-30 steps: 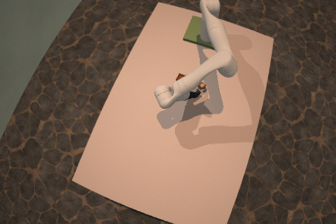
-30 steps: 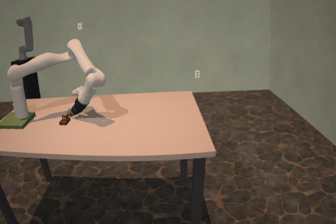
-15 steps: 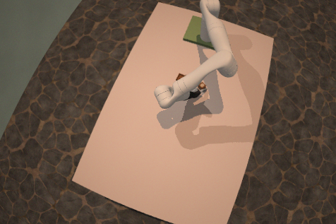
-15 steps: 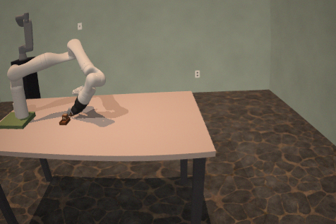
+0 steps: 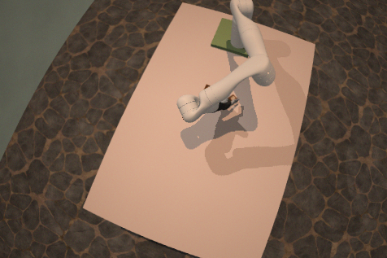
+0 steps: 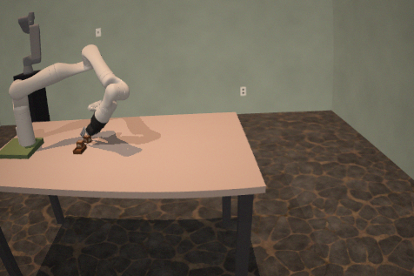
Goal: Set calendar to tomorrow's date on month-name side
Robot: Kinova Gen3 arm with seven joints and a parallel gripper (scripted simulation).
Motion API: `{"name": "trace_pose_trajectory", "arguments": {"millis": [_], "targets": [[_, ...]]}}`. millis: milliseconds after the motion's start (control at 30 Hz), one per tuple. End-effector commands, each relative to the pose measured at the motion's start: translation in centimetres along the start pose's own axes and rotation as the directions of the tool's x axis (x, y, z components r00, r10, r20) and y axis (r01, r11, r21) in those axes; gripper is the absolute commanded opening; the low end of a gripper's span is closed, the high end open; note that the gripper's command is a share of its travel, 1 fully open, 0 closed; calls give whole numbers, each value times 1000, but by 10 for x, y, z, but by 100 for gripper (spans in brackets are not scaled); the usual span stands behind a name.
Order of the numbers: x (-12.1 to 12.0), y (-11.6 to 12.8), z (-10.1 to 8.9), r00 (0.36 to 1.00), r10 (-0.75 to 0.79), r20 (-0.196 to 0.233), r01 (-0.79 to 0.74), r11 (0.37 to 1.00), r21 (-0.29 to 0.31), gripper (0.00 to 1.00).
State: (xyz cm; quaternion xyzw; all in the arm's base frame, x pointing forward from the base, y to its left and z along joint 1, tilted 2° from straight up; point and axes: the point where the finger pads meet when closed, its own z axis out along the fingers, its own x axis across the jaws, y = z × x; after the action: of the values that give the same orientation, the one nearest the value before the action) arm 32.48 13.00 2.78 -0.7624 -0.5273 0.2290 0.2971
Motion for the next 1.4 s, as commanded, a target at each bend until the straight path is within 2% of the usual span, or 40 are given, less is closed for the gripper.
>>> {"name": "trace_pose_trajectory", "arguments": {"millis": [0, 367, 767, 900, 1100, 1167, 1267, 1367], "targets": [[3, -5, -7, 1000, -8, -7, 8, 1000, -8, 100], [3, -24, -26, 1000, -8, -7, 8, 1000, -8, 100], [3, -27, -28, 1000, -8, -6, 8, 1000, -14, 100], [3, -27, -28, 1000, -8, -5, 7, 998, -64, 100], [3, -29, -27, 1000, -8, -5, 7, 981, -195, 100], [3, -29, -27, 1000, -8, -5, 7, 981, -195, 100], [3, -29, -28, 1000, -8, -6, 6, 970, -244, 100], [3, -30, -28, 1000, -8, -6, 6, 964, -265, 100]]}}
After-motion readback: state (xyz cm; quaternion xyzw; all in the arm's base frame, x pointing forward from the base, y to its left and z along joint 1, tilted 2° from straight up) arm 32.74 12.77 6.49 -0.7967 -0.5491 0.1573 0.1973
